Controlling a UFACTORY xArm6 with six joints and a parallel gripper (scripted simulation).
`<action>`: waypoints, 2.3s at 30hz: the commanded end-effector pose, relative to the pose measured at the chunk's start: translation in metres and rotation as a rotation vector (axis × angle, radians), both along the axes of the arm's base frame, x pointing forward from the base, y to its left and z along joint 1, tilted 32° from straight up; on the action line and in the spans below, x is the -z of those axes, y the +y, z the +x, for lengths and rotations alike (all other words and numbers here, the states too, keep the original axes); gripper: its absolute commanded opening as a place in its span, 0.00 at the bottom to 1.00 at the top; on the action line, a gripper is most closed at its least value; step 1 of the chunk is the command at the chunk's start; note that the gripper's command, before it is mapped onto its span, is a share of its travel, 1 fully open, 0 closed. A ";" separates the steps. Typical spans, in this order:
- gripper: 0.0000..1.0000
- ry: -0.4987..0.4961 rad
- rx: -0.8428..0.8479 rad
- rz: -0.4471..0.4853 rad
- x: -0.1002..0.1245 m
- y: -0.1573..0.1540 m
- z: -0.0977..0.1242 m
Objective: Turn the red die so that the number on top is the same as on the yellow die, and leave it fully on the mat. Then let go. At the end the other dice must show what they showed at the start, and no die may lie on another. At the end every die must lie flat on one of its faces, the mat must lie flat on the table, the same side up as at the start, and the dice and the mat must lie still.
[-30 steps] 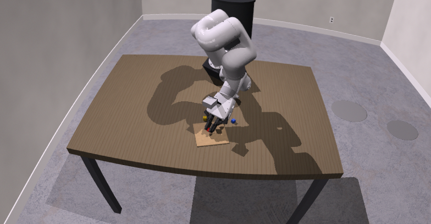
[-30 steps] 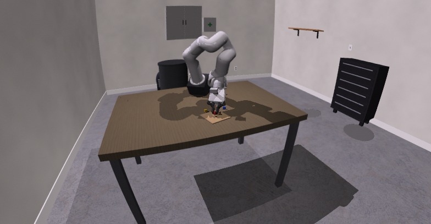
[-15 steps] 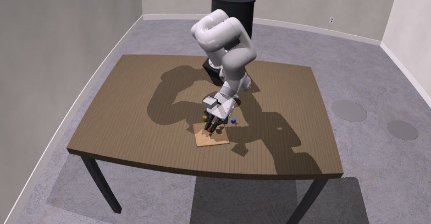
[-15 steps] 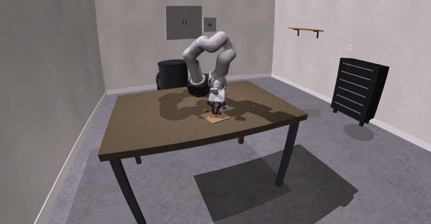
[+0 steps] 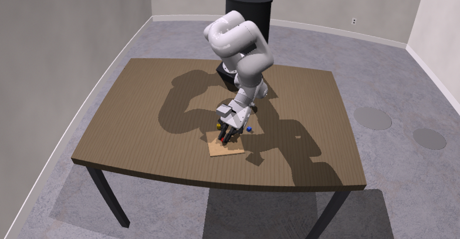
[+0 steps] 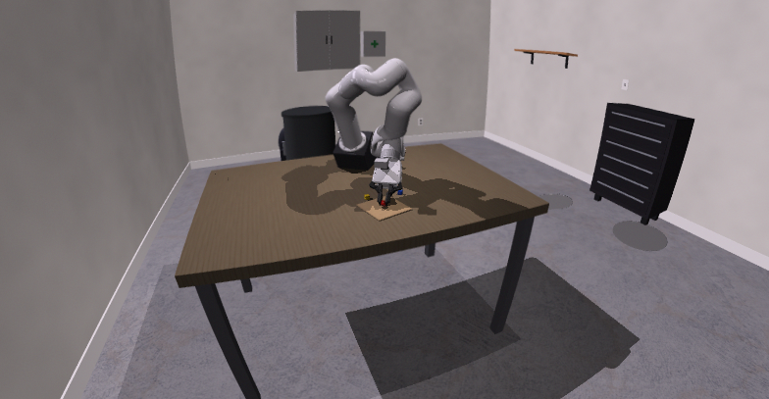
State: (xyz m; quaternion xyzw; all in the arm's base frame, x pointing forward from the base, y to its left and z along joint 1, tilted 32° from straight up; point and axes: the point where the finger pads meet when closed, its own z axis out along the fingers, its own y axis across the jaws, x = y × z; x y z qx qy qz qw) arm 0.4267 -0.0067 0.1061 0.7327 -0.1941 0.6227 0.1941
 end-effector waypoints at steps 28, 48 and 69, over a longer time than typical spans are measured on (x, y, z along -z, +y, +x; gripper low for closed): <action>0.11 -0.002 -0.001 0.000 0.004 -0.001 0.002; 0.15 -0.002 -0.001 0.000 0.004 -0.001 0.002; 0.31 -0.002 -0.001 0.000 0.004 -0.001 0.002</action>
